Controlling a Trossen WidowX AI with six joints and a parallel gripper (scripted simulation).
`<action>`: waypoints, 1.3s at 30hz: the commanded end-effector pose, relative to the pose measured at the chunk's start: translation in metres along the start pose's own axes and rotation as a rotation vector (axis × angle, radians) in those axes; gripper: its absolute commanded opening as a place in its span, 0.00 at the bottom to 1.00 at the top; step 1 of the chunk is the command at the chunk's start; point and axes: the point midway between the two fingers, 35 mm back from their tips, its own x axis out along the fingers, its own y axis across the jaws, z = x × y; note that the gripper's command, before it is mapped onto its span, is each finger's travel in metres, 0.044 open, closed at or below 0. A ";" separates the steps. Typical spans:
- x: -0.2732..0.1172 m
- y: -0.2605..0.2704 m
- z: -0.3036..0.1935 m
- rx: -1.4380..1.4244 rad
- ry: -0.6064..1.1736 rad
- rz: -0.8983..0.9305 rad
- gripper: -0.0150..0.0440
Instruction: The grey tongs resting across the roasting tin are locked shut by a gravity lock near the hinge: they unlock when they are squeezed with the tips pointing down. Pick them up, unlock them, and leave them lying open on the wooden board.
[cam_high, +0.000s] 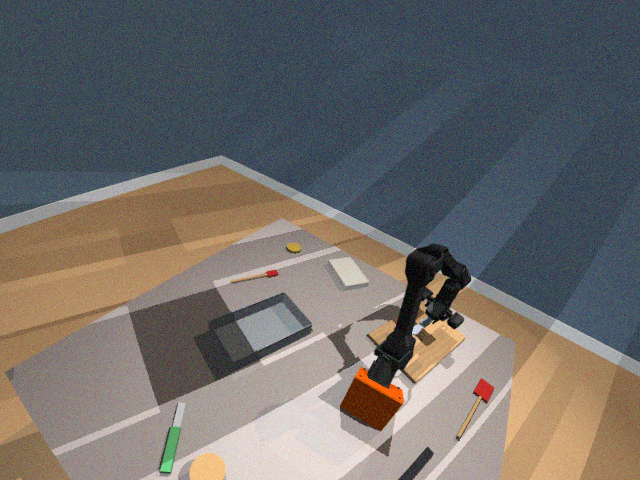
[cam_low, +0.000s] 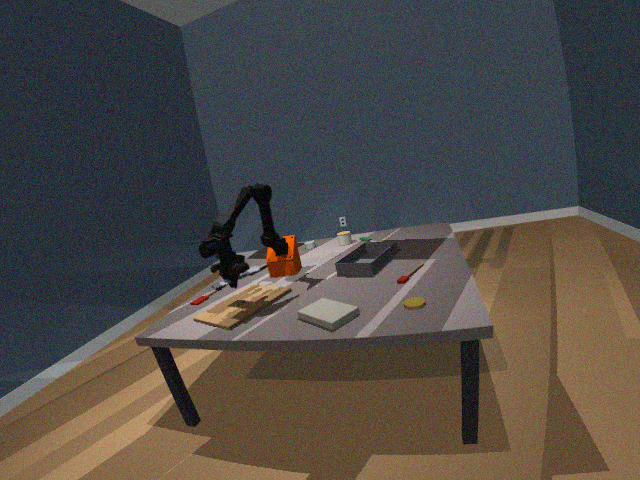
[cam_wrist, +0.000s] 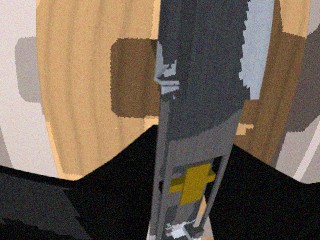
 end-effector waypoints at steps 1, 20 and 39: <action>0.009 0.000 0.001 0.005 -0.011 0.003 0.00; 0.039 -0.002 0.006 -0.003 -0.032 0.007 0.00; 0.042 -0.003 0.006 -0.010 -0.032 0.004 0.53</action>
